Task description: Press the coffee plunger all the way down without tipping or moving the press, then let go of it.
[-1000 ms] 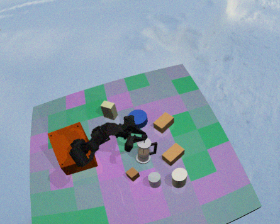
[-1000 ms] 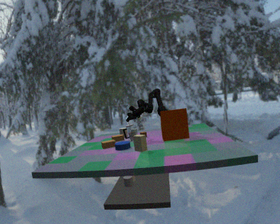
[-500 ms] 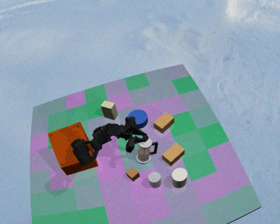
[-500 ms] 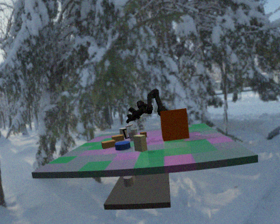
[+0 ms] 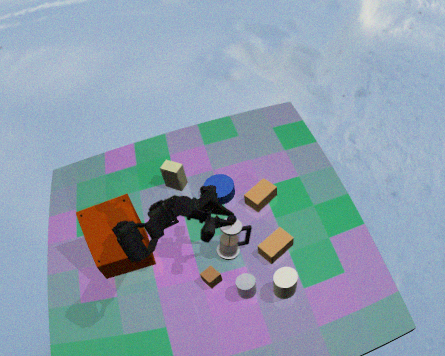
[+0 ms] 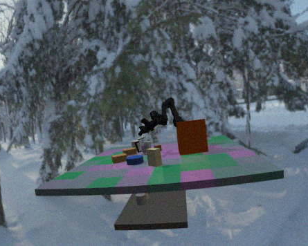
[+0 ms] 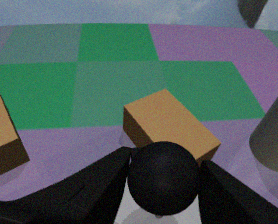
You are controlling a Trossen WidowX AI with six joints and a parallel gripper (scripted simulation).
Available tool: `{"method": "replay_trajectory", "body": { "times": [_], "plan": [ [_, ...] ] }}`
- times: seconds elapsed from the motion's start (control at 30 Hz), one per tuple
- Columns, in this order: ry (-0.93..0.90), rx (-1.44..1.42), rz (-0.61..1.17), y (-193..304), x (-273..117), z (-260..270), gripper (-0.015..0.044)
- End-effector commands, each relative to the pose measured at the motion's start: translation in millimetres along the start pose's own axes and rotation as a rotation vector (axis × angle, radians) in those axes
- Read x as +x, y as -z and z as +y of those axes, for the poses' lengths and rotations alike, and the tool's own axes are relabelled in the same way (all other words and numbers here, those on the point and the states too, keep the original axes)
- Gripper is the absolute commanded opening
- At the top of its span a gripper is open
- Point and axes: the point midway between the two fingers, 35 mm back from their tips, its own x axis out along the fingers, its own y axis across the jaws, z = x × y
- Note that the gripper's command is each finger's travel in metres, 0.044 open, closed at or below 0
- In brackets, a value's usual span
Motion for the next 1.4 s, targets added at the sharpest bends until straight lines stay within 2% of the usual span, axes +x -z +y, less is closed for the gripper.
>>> {"method": "replay_trajectory", "body": {
  "times": [0.0, 0.63, 1.03, 1.37],
  "plan": [
    [0.003, -0.013, 0.016, 4, 2, 0, 0.0123],
    [0.002, -0.003, 0.003, 0, 2, 1, 0.0123],
    [0.002, -0.003, 0.003, 0, 2, 1, 0.0438],
    [-0.014, -0.015, -0.001, -15, -6, 2, 0.0440]
  ]
}}
